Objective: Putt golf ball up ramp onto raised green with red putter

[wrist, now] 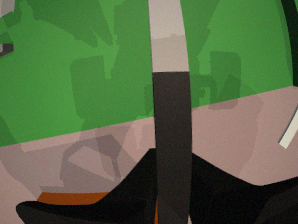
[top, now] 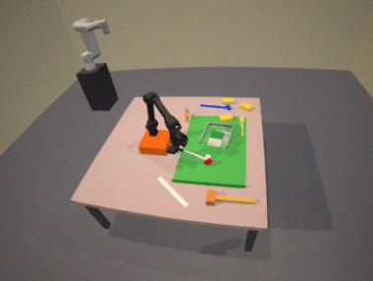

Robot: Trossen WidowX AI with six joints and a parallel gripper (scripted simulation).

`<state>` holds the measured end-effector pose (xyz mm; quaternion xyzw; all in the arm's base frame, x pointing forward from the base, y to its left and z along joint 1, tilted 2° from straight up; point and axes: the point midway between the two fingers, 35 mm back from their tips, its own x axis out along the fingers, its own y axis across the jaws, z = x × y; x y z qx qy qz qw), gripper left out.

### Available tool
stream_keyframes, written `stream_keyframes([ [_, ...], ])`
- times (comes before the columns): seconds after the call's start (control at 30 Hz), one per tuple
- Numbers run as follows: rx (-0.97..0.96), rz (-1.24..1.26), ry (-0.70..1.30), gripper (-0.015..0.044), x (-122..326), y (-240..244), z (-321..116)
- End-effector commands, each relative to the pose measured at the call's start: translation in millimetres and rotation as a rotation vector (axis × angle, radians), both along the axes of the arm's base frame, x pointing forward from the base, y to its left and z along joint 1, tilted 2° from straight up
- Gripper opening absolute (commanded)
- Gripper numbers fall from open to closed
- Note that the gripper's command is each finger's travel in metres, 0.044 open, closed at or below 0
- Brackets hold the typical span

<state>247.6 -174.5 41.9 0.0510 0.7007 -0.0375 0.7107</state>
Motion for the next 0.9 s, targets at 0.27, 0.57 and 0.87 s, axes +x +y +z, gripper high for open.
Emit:
stream_keyframes([
  [0.27,0.002,0.008,-0.009,0.0,3.5,78.5,4.1],
  [0.57,0.002,0.008,-0.009,0.0,3.3,77.1,47.5],
  [0.87,0.004,0.012,-0.005,0.0,1.9,77.4,53.9],
])
